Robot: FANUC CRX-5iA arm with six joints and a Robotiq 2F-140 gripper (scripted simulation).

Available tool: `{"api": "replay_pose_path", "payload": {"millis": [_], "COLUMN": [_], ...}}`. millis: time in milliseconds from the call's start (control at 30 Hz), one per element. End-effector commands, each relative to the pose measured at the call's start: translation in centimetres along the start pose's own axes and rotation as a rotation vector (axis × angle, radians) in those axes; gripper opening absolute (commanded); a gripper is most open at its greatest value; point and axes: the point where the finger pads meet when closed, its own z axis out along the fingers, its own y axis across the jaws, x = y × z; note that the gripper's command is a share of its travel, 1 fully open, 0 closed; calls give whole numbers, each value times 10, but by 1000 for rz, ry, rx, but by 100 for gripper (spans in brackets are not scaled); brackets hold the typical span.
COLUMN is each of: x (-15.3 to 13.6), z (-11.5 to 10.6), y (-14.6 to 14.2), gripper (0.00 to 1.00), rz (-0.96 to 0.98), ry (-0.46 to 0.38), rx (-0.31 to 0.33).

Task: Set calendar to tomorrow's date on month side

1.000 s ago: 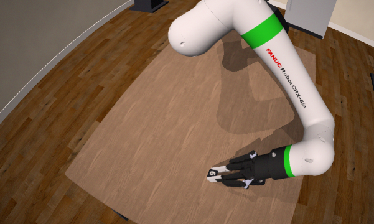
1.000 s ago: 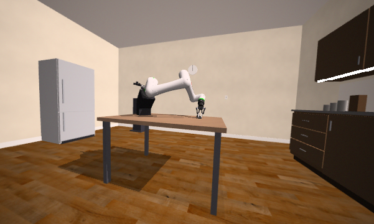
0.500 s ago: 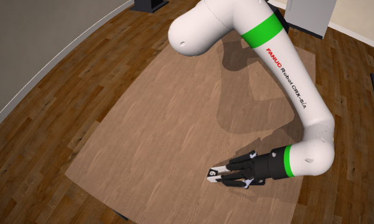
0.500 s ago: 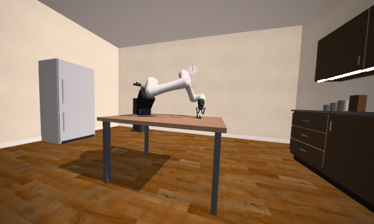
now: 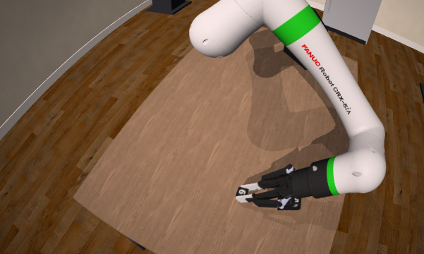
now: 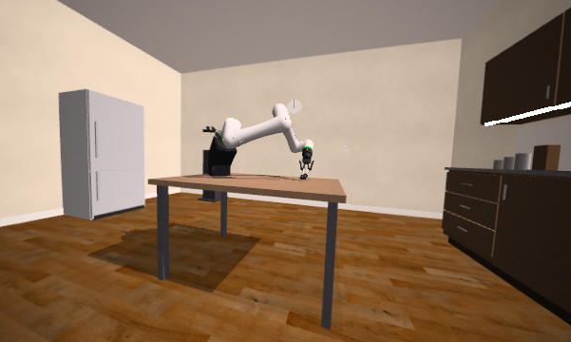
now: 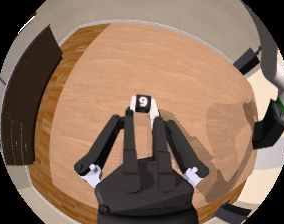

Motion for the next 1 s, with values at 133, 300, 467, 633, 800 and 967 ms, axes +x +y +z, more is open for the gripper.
{"api": "replay_pose_path", "payload": {"millis": [133,300,467,633,800,967], "x": [19,24,26,26,26,28], "z": [-20,-24,-26,-26,-26,-24], "y": [0,0,0,0,0,-1], "gripper": [24,24,24,24,24,24], "rz": [0,0,0,0,0,-2], "ry": [0,0,0,0,-5,-119], "rx": [0,0,0,0,0,-3]}}
